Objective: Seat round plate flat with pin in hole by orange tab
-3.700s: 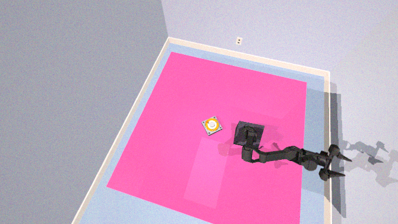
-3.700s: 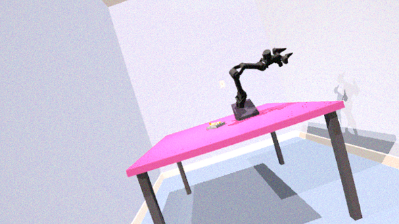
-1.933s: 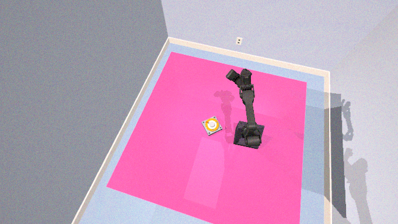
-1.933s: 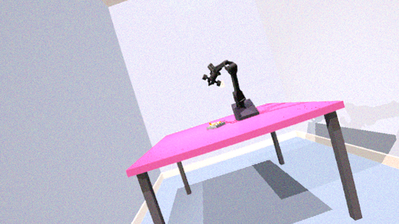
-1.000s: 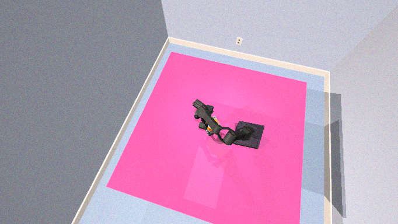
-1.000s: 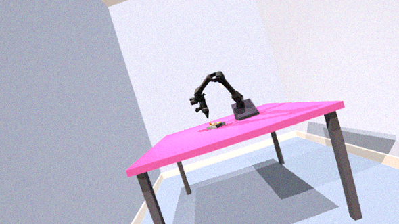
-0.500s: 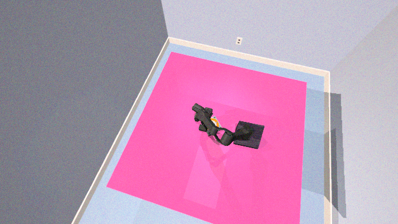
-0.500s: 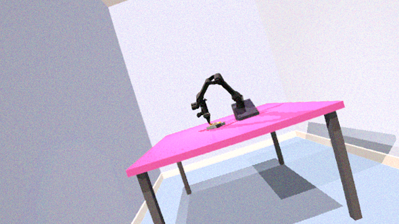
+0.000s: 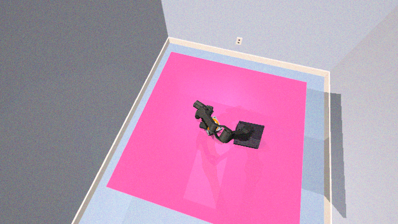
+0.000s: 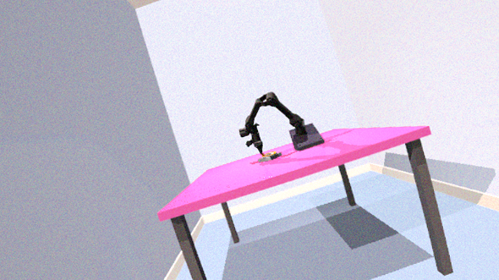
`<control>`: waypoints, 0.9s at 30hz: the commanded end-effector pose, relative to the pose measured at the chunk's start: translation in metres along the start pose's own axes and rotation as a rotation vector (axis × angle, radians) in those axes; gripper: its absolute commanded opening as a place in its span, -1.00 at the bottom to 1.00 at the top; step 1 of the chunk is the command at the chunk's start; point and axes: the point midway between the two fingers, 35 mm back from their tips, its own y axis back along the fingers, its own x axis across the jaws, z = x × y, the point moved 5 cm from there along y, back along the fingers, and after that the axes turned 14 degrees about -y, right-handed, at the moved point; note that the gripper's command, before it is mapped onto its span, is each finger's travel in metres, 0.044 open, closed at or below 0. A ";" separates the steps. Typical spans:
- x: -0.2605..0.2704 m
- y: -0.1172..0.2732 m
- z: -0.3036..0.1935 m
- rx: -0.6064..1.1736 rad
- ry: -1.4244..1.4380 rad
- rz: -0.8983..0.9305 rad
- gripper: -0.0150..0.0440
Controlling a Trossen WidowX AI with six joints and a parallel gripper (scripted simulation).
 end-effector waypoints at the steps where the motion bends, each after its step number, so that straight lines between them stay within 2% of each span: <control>1: -0.008 -0.001 0.000 0.000 0.000 -0.005 -0.49; 17: -0.022 0.000 -0.004 0.000 0.000 -0.006 -0.49; 27: -0.023 0.048 -0.010 0.000 0.000 -0.007 -0.49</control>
